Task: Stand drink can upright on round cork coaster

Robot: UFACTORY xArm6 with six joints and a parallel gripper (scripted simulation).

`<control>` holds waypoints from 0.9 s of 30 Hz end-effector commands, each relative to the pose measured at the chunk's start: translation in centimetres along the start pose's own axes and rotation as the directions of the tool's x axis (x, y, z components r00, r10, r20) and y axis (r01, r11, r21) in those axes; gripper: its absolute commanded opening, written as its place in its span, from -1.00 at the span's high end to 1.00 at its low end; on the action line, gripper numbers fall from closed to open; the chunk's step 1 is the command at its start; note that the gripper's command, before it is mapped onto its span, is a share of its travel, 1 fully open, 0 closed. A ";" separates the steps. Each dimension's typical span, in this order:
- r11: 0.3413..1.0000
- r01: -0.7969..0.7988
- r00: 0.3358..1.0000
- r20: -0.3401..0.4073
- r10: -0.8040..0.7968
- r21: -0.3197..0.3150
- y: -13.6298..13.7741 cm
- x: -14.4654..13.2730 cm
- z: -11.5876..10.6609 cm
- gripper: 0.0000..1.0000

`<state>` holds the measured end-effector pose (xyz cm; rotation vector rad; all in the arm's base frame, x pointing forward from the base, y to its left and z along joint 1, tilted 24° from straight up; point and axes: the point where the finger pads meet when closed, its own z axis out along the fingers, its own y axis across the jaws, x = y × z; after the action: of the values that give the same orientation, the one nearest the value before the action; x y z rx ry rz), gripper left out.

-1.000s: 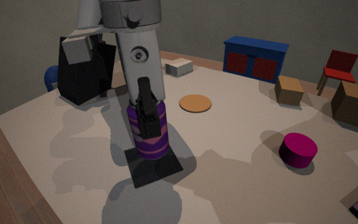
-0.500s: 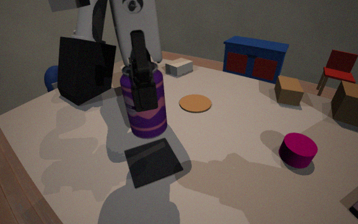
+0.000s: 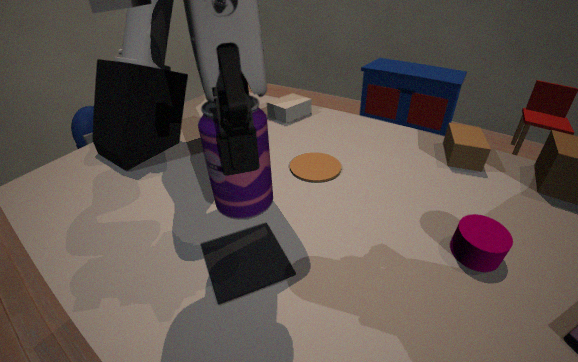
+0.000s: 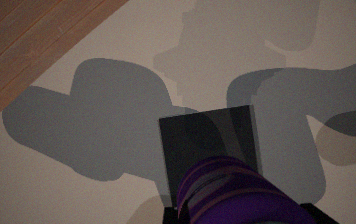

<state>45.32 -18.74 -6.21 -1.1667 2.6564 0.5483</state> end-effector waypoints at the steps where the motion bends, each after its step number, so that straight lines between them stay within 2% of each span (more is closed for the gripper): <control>1: 1.000 0.001 1.000 0.000 -0.001 0.006 0.4 -0.9 -0.3 1.00; 11: 1.000 0.002 1.000 -0.001 -0.002 0.008 2.0 -3.3 -0.5 1.00; 23: 1.000 0.003 1.000 -0.003 -0.002 0.010 6.4 -8.2 -0.7 1.00; 27: 1.000 0.003 1.000 -0.003 -0.003 0.010 7.3 -9.1 -0.7 1.00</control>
<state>46.01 -10.14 -1.95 -1.1728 2.6568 0.5433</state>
